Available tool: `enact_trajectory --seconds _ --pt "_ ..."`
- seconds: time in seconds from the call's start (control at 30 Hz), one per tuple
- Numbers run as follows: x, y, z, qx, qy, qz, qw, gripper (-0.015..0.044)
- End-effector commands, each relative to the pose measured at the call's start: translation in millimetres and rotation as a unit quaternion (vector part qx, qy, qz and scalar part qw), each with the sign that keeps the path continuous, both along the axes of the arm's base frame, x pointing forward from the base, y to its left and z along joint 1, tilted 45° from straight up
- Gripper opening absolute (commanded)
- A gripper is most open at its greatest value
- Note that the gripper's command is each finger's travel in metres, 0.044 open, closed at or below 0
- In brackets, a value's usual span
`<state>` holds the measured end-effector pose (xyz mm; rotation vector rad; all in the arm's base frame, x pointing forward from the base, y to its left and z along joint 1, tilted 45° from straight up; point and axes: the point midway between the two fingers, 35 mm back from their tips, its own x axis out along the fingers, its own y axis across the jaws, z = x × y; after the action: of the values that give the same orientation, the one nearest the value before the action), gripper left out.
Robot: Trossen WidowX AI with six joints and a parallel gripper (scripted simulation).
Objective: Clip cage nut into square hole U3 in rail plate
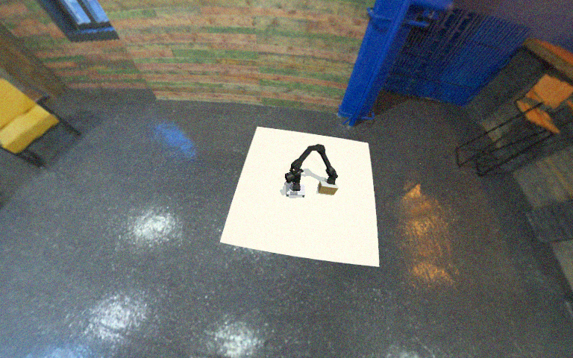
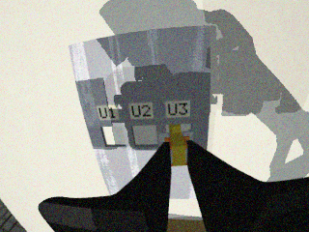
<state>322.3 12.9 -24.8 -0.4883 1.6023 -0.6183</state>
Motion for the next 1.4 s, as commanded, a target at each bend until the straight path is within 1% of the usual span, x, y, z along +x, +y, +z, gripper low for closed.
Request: enact_trajectory --seconds 0.0,0.77,1.37 --pt "-0.1 0.5 -0.3 0.005 0.001 0.001 1.0 0.0029" --pt "-0.4 -2.2 -0.2 0.033 -0.002 -0.001 0.999 0.0029" --pt "-0.4 -1.6 -0.3 0.035 -0.002 -0.001 0.999 0.0029"
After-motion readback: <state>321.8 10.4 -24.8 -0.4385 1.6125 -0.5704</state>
